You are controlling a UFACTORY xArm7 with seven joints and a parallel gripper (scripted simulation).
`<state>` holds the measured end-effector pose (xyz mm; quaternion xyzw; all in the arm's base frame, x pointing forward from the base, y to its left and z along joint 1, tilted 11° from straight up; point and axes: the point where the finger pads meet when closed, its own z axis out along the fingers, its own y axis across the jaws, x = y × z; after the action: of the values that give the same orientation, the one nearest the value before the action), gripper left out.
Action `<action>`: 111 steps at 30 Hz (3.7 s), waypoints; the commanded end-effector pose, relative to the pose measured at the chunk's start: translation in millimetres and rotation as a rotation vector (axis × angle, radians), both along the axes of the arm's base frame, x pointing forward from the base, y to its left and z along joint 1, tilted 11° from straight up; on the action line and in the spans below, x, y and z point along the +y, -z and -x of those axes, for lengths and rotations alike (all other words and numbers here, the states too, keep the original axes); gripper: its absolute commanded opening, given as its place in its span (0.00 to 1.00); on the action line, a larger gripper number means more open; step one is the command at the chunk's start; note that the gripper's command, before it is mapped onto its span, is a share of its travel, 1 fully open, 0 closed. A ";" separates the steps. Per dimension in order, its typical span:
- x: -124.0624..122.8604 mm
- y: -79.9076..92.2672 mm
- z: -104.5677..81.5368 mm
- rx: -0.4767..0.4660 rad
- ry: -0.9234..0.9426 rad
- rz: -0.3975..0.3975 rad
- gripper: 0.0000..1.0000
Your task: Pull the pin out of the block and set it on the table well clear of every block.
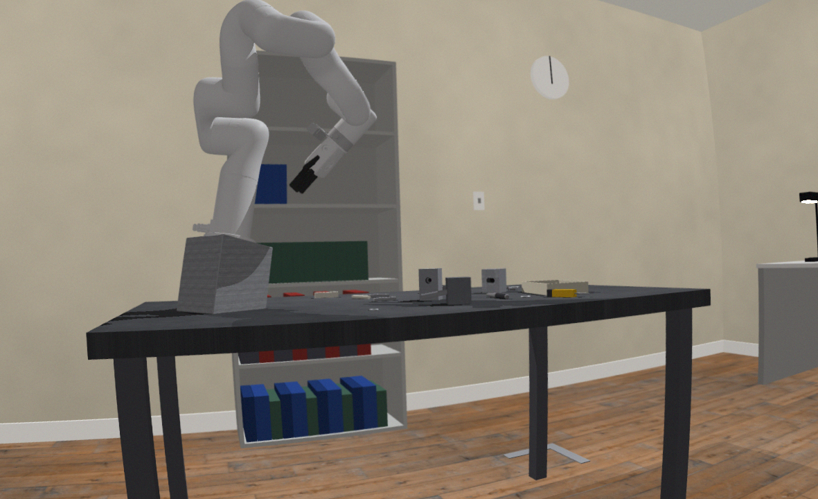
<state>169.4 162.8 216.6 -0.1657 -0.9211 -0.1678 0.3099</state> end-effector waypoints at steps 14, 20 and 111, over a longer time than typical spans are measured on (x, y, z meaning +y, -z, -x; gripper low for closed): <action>-28.7 32.7 -84.2 -0.147 0.075 -0.030 0.43; -53.1 54.3 -125.6 -0.229 0.106 -0.023 0.43; -349.1 172.3 -286.7 -0.753 0.067 0.389 0.43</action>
<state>454.8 -184.5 42.2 -0.1777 -0.9788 -0.0517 -0.0879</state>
